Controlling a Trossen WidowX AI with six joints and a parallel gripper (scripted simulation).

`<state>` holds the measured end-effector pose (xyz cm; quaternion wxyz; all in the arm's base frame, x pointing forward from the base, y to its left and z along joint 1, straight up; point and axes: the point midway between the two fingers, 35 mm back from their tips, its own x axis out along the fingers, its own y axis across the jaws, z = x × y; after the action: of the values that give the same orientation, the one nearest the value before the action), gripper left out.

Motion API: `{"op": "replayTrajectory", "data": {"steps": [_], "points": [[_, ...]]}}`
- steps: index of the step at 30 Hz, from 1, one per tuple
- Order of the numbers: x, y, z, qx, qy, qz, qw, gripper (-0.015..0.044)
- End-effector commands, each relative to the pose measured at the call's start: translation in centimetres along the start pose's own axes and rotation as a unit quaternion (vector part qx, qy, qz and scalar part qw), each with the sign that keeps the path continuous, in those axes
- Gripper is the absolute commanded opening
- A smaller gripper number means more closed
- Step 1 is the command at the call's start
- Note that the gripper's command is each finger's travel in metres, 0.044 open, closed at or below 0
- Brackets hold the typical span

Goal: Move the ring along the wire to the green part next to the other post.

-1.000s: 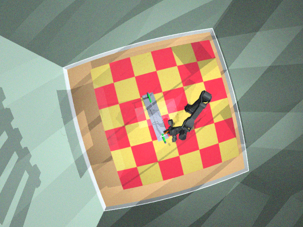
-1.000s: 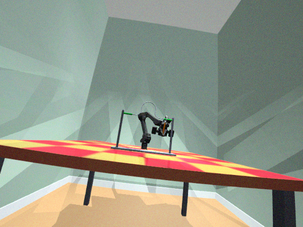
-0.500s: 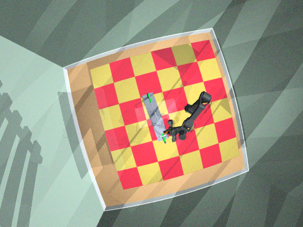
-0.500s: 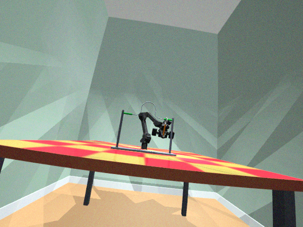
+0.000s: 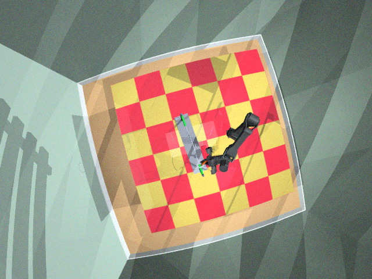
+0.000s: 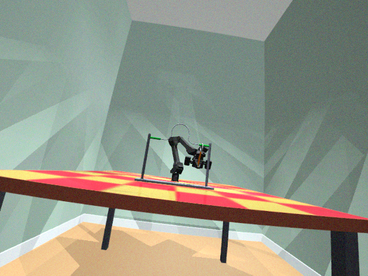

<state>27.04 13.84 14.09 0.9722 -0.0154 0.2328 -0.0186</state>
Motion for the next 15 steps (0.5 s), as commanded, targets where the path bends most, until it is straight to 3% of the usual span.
{"op": "replayTrajectory", "data": {"steps": [1, 4, 15], "points": [[0.01, -0.02, -0.05, 0.002, 0.0, -0.001, 1.0, -0.015], [0.01, -0.02, -0.05, 0.002, 0.0, -0.001, 1.0, -0.015], [-0.06, 0.01, -0.01, 0.0, 0.0, 0.0, 1.0, 0.0139]]}}
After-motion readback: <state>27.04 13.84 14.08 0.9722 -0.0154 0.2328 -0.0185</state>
